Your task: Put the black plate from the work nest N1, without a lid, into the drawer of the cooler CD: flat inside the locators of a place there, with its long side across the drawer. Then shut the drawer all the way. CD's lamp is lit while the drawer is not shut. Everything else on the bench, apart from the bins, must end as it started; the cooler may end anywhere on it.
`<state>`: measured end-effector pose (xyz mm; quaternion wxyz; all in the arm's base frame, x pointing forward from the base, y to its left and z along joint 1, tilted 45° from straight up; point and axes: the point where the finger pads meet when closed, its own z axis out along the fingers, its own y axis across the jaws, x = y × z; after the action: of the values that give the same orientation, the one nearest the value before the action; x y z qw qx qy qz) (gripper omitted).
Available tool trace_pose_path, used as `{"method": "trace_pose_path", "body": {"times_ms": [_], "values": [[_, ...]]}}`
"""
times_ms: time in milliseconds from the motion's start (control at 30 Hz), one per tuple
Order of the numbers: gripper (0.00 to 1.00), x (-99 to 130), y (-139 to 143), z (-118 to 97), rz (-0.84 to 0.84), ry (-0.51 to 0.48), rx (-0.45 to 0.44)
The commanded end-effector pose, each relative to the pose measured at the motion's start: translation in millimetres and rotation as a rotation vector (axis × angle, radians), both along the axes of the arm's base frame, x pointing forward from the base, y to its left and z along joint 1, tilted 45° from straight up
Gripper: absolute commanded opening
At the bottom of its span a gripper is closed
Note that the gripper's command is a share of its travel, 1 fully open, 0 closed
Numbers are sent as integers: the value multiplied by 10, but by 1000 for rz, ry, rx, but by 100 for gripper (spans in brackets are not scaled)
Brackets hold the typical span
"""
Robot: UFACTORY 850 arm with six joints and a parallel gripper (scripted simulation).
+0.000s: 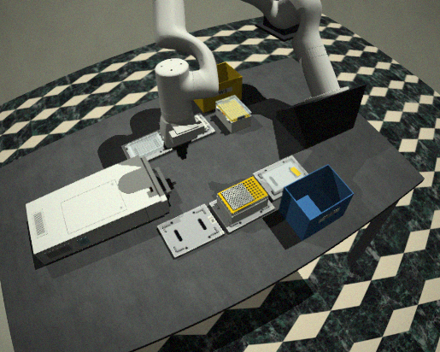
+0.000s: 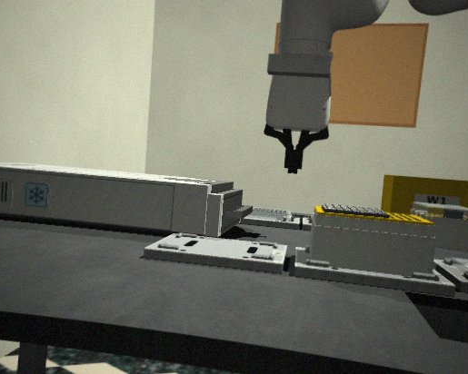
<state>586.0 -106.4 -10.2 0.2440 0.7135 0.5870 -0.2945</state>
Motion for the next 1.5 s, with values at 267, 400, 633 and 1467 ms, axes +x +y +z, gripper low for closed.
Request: {"method": "trace_pose_path", "body": {"times_ms": [267, 400, 633, 1467], "values": [[0, 32, 135, 138, 1, -1, 0], [0, 41, 181, 185, 1, -1, 0], [0, 44, 192, 196, 1, -1, 0], [100, -703, 712, 611, -471, -464, -88]]}}
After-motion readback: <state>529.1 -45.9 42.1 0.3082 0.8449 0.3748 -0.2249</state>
